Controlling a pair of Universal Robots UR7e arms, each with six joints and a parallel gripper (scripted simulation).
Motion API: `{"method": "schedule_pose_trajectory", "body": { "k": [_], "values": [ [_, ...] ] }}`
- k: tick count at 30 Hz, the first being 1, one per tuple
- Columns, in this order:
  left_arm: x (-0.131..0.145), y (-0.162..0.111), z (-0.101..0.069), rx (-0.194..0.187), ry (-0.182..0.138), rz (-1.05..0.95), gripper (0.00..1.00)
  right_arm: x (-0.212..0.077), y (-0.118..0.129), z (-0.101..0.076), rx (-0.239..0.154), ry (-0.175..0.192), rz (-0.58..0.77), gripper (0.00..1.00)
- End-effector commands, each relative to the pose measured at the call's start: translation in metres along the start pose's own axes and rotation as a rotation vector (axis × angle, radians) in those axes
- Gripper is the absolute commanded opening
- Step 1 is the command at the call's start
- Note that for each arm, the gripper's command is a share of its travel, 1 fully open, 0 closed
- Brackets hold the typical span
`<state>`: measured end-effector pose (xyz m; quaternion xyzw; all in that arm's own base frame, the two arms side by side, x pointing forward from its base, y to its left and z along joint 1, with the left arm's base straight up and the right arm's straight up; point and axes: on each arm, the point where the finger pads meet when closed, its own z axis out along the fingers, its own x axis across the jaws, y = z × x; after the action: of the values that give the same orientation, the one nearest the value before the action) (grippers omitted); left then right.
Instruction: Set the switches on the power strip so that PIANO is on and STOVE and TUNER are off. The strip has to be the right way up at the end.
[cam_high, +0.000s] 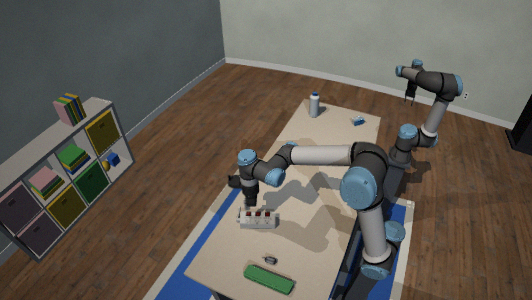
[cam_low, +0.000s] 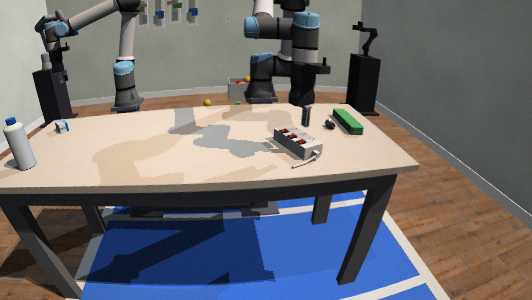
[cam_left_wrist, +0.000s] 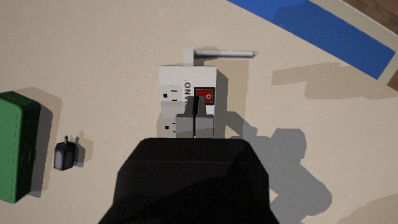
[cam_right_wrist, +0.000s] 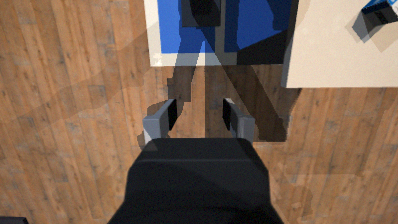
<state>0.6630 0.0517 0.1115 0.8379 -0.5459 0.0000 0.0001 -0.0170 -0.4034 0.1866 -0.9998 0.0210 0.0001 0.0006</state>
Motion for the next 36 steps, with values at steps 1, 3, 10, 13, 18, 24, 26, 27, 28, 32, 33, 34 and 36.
{"method": "schedule_pose_trajectory", "body": {
  "k": [1,3,10,13,18,24,26,27,28,32,33,34,36],
  "values": [
    [0.0,0.0,0.001,0.002,0.001,0.0,0.0,0.0,0.0,0.0,-0.001,0.0,0.0,1.0],
    [0.0,0.0,0.001,0.002,0.001,0.0,0.0,0.0,0.0,0.0,-0.001,0.0,0.0,1.0],
    [0.0,0.0,0.008,0.002,0.001,0.0,0.0,0.0,0.0,0.0,-0.001,0.0,0.0,1.0],
    [0.0,0.0,0.012,0.002,0.001,0.0,0.0,0.0,0.0,0.0,-0.001,0.0,0.0,1.0],
    [0.0,0.0,0.019,0.002,0.001,0.0,0.0,0.0,0.0,0.0,-0.001,0.0,0.0,1.0],
    [0.0,0.0,0.024,0.002,0.001,0.0,0.0,0.0,0.0,0.0,-0.001,0.0,0.0,1.0],
    [0.0,0.0,0.027,0.002,0.001,0.0,0.0,0.0,0.0,0.0,-0.001,0.0,0.0,1.0],
    [0.0,0.0,0.028,0.002,0.001,0.0,0.0,0.0,0.0,0.0,-0.001,0.0,0.0,1.0],
    [0.0,0.0,0.029,0.002,0.001,0.0,0.0,0.0,0.0,0.0,-0.001,0.0,0.0,1.0],
    [0.0,0.0,0.033,0.002,0.001,0.0,0.0,0.0,0.0,0.0,-0.001,0.0,0.0,1.0],
    [0.0,0.0,0.034,0.002,0.001,0.0,0.0,0.0,0.0,0.0,-0.001,0.0,0.0,1.0],
    [0.0,0.0,0.035,0.002,0.001,0.0,0.0,0.0,0.0,0.0,-0.001,0.0,0.0,1.0],
    [0.0,-0.001,0.036,0.002,0.001,0.0,0.0,0.0,0.0,0.0,-0.001,0.0,0.0,1.0]
  ]
}}
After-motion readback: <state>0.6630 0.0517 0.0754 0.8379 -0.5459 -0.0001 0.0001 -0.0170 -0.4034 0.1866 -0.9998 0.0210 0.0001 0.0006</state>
